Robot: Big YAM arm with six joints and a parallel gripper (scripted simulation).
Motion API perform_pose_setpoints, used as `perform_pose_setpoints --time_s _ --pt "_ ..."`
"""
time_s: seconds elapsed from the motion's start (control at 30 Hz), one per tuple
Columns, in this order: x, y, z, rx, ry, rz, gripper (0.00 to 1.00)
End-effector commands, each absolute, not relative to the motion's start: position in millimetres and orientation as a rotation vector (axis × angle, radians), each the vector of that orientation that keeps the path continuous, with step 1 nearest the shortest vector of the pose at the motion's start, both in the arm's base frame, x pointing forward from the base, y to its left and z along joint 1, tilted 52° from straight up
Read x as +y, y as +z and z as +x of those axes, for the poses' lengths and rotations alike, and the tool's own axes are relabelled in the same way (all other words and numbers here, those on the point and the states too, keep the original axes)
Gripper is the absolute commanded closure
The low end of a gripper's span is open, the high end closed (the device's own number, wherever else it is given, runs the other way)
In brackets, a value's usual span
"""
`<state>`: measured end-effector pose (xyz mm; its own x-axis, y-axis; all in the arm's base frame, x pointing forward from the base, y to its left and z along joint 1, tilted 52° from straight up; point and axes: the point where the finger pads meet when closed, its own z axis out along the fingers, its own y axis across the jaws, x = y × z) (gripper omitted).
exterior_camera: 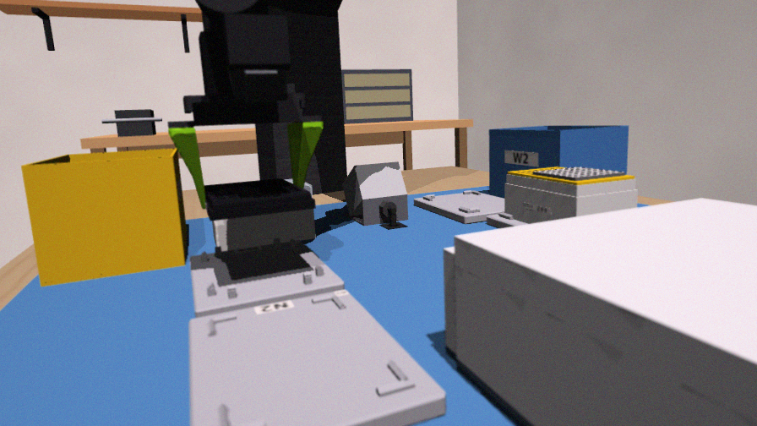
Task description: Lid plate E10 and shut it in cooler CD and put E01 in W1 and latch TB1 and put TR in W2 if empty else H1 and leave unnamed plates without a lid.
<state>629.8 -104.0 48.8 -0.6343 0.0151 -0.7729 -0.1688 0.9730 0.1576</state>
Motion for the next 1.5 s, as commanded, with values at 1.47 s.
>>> perform_pose_setpoints --time_s 1.47 --pt "-129.6 98.7 583.8 2.227 0.245 -0.101 1.0"
